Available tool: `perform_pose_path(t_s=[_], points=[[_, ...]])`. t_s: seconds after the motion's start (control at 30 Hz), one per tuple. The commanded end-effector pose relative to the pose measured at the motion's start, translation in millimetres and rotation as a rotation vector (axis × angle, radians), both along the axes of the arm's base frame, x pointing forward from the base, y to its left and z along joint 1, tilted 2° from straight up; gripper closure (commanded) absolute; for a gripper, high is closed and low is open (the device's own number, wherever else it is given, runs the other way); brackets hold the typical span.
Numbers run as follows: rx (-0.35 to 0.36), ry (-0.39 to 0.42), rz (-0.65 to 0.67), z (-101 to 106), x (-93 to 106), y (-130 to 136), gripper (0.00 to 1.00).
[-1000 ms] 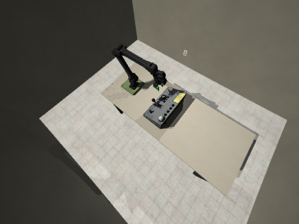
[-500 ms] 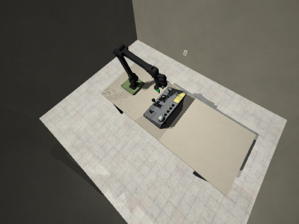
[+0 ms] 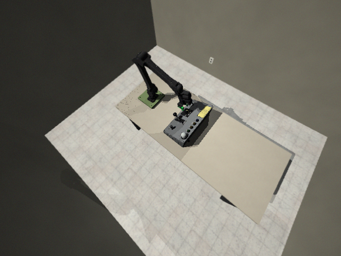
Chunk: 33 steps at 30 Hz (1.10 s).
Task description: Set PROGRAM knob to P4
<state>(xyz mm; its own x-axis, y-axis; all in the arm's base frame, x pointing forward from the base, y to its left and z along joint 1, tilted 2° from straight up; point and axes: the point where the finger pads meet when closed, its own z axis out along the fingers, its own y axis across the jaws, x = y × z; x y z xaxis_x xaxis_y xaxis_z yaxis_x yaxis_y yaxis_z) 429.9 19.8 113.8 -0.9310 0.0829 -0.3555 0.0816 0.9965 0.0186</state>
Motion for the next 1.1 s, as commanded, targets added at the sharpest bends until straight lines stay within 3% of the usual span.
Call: perform_pose_path(t_s=[0.0, 0.1, 0.23, 0.33, 0.4, 0.6, 1.07], points=[[0.001, -0.083, -0.001, 24, 33.5, -5, 0.3], [-0.001, -0.029, -0.001, -11, 16.4, -6, 0.3], [0.0, -0.044, -0.001, -16, 27.2, -6, 0.3], [-0.001, -0.029, -0.001, -29, 23.5, -6, 0.3], [0.0, -0.049, -0.001, -24, 33.4, -6, 0.3], [-0.001, -0.034, -0.002, -35, 28.8, -6, 0.3], [-0.001, -0.03, -0.002, -37, 29.1, -6, 0.3]])
